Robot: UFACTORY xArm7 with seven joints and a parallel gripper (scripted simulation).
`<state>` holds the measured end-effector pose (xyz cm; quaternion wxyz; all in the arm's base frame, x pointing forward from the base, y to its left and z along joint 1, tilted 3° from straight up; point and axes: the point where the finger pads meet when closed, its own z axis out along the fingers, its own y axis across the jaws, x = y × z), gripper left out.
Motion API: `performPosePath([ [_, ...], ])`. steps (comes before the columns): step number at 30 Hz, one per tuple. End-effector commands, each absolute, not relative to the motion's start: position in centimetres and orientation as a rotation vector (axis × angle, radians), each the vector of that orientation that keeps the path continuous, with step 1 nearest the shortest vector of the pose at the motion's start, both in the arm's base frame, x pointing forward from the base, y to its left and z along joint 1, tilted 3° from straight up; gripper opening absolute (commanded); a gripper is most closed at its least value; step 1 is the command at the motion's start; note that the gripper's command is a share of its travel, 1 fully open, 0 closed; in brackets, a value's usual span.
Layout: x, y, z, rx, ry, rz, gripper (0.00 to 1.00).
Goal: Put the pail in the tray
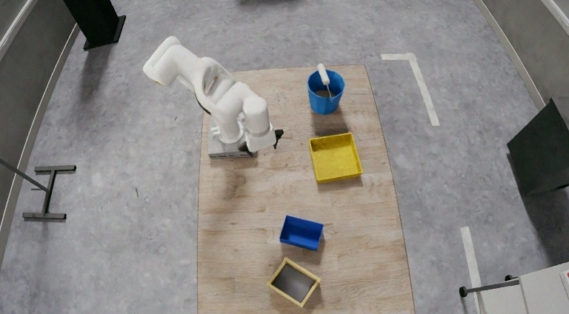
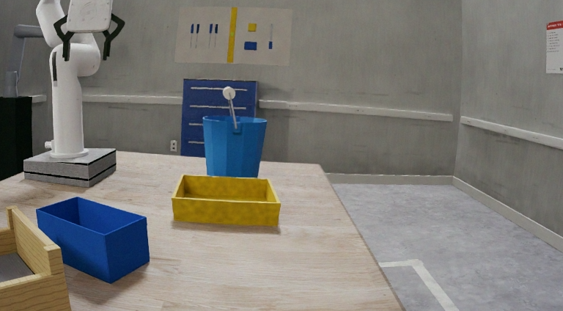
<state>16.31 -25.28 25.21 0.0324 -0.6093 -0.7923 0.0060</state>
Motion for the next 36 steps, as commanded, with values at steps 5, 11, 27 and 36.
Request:
performPosePath([
  [5, 16.4, -25.3, 25.3, -1.878, -2.442, 0.020, 1.00],
  [11, 16.4, -25.3, 25.3, -1.878, -2.442, 0.020, 1.00],
  [27, 23.8, -23.5, 27.0, -1.969, -2.398, 0.145, 1.00],
  [36, 32.1, -18.6, 27.5, -2.044, -2.379, 0.215, 1.00],
])
